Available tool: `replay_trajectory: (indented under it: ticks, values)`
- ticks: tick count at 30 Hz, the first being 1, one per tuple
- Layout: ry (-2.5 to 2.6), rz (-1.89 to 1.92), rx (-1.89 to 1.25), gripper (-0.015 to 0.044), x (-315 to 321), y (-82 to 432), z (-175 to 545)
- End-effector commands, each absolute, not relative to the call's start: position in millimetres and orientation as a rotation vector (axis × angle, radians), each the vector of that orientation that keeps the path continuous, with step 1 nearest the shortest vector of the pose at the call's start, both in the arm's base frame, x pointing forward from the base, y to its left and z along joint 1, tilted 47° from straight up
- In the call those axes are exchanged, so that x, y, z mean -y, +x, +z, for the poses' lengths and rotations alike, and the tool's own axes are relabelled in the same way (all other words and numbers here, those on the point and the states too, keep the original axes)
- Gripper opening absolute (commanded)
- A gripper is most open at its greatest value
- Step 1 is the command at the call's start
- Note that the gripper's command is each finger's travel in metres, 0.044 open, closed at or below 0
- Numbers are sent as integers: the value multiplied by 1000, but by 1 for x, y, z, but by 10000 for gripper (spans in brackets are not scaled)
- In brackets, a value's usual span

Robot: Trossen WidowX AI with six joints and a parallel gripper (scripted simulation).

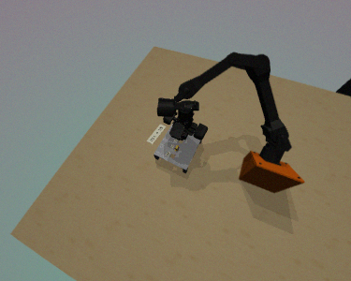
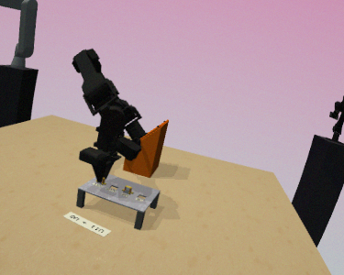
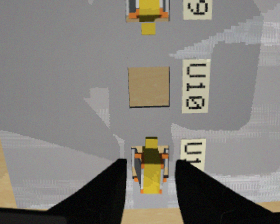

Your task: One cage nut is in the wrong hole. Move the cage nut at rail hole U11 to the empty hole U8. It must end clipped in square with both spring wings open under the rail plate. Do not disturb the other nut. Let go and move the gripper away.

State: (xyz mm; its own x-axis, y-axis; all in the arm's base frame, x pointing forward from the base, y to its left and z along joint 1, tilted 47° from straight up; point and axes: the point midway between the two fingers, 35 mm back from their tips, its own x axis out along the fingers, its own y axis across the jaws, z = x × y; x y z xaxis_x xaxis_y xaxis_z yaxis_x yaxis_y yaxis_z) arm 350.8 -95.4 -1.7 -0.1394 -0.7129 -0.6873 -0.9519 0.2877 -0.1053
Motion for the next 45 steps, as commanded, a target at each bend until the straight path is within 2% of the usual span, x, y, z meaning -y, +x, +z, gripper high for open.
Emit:
replay_trajectory:
  ticks: [1, 16, 45]
  values:
    - [-1492, 477, -1921, 120, 96, 351, -1]
    - [-1488, 477, -1918, 28, 95, 351, -2]
    - [-1511, 515, -1918, 28, 95, 350, -2]
